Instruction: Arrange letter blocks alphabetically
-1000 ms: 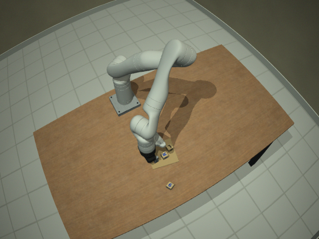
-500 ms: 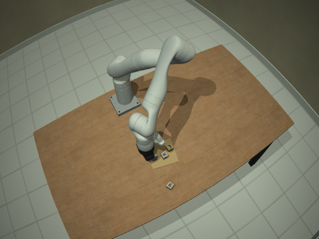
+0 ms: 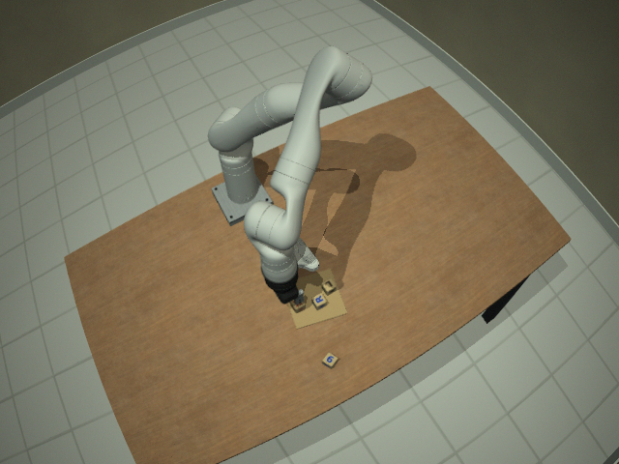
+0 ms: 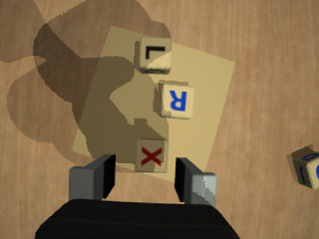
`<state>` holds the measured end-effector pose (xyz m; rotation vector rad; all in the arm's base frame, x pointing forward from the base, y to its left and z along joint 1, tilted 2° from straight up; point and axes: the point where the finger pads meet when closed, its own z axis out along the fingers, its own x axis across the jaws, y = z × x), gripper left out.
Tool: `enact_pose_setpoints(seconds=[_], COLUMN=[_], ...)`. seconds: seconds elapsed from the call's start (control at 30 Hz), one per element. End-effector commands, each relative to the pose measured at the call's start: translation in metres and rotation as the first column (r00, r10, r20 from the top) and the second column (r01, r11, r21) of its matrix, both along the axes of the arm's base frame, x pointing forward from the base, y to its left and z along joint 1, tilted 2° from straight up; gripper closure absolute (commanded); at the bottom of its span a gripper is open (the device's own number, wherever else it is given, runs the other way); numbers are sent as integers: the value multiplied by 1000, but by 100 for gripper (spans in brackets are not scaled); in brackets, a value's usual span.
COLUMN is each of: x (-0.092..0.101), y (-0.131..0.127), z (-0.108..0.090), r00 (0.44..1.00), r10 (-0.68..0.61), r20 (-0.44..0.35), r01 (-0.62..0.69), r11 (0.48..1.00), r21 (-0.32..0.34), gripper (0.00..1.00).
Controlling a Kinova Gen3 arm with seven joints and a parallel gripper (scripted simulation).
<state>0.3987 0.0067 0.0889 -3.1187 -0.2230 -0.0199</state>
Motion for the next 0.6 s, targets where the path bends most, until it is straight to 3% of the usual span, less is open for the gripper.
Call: enact_pose_setpoints(seconds=[0.0, 0.1, 0.13, 0.57], x=[4, 4, 4, 4], y=[5, 5, 5, 5], z=[8, 9, 9, 9], r00=[1000, 1000, 1000, 1000], r10=[10, 10, 10, 10], r20=[13, 13, 13, 13], r01=[-10, -10, -10, -10], r11=[1000, 1000, 1000, 1000], r21=[7, 7, 7, 7], gripper=[13, 13, 0, 0])
